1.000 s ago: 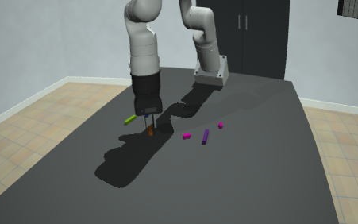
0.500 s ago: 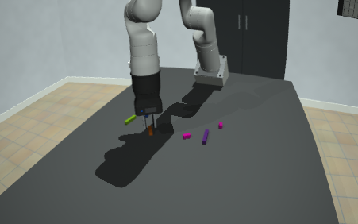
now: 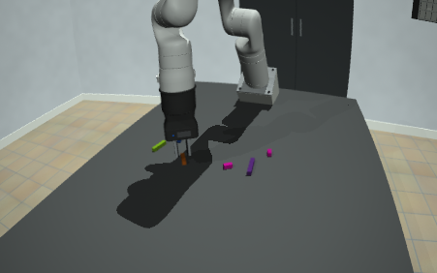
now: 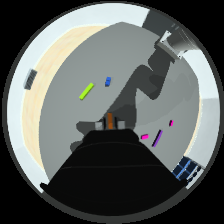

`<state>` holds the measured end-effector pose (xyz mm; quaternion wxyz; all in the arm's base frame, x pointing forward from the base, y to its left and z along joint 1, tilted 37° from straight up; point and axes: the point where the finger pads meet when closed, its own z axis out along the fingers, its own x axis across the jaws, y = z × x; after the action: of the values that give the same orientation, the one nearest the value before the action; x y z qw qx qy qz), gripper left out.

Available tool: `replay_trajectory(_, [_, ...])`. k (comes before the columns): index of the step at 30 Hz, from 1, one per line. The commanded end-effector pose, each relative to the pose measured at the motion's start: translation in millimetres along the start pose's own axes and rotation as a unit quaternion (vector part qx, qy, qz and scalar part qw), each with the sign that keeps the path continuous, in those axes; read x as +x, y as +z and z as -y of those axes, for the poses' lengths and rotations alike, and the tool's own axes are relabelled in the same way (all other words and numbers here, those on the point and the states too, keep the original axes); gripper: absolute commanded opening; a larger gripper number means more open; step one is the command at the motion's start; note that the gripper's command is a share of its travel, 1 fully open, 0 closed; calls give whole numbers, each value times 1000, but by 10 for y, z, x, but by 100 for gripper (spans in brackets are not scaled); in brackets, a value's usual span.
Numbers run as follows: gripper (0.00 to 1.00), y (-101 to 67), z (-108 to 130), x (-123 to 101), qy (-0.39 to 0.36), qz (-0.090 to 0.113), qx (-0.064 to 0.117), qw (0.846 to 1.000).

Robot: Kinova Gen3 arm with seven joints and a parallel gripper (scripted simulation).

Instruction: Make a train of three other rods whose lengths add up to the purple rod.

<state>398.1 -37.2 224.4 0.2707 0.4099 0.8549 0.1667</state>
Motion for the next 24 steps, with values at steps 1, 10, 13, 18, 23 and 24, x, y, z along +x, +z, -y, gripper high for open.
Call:
replay_trajectory(1, [54, -4, -3, -3, 0, 0, 0, 1000])
replay_trajectory(10, [54, 23, -3, -3, 0, 0, -1, 1000])
replay_trajectory(13, [54, 41, -3, -3, 0, 0, 0, 1000])
replay_trajectory(18, [54, 93, -3, -3, 0, 0, -1, 1000])
replay_trajectory(23, [54, 137, -3, -3, 0, 0, -1, 1000])
replay_trajectory(24, [54, 144, -3, -3, 0, 0, -1, 1000])
